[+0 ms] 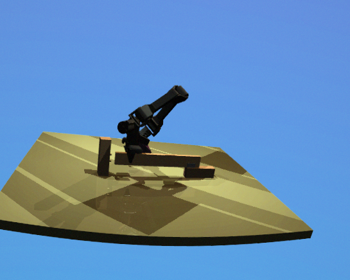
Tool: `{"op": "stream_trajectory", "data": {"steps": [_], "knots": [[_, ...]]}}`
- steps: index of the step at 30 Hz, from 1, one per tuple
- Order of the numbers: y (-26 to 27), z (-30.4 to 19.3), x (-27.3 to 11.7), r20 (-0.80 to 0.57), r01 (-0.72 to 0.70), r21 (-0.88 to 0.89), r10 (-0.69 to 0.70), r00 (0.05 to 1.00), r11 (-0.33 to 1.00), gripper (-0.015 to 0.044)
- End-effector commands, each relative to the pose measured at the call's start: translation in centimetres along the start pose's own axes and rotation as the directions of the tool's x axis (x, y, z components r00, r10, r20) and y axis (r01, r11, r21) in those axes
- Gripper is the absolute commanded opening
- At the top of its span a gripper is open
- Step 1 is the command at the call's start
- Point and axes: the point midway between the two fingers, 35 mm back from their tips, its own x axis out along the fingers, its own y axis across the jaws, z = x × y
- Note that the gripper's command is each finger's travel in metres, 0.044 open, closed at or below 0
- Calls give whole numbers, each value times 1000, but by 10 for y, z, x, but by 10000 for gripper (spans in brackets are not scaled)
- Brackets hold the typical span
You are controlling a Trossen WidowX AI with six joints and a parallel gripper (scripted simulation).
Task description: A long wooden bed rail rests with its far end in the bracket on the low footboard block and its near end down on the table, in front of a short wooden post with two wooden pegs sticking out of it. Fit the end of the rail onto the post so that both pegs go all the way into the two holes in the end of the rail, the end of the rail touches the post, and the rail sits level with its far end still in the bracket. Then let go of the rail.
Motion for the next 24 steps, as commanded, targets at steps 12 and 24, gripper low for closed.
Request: {"op": "stream_trajectory", "data": {"steps": [12, 24], "knots": [[-1, -6, -2, -4, 3, -1, -3, 1000, 1000, 0], [-1, -9, -1, -4, 3, -1, -3, 1000, 1000, 0]]}}
